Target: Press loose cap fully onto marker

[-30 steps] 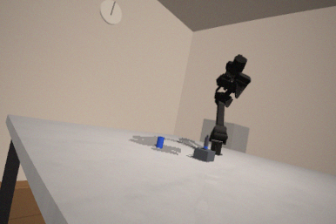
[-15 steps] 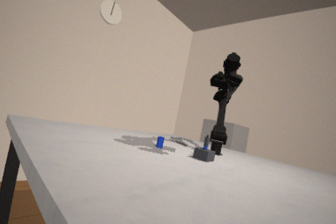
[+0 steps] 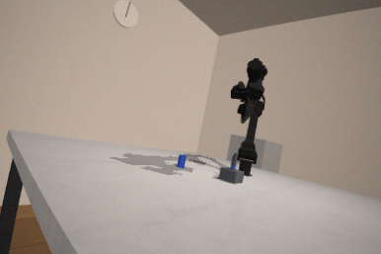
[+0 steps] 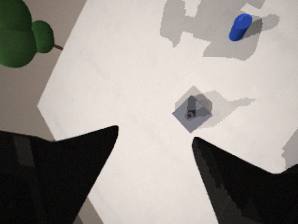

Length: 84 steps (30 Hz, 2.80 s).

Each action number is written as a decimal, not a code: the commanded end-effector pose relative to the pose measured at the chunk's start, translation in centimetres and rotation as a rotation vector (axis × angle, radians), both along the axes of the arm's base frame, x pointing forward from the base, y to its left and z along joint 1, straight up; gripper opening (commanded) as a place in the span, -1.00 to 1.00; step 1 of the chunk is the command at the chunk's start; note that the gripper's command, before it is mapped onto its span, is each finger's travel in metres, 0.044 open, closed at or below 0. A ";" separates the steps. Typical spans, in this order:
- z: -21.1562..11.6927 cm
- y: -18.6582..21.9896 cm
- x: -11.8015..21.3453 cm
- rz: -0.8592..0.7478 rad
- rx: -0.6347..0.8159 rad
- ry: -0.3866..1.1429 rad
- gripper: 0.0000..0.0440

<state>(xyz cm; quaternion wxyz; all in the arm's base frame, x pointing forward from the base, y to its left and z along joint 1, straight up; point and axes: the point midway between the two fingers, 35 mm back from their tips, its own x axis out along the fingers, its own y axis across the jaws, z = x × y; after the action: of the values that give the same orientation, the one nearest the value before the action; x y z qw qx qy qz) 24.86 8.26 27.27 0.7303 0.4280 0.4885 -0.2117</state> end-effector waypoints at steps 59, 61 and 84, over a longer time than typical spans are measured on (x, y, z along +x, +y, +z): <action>-7.0 -12.1 7.1 -0.468 0.002 0.320 0.52; -7.2 -12.6 7.2 -0.480 0.002 0.330 0.52; -10.8 -17.1 7.8 -0.592 0.009 0.445 0.50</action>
<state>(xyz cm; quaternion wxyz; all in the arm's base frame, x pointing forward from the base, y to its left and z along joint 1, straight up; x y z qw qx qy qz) 32.69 -8.30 16.92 0.5172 0.4996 0.4884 -0.4943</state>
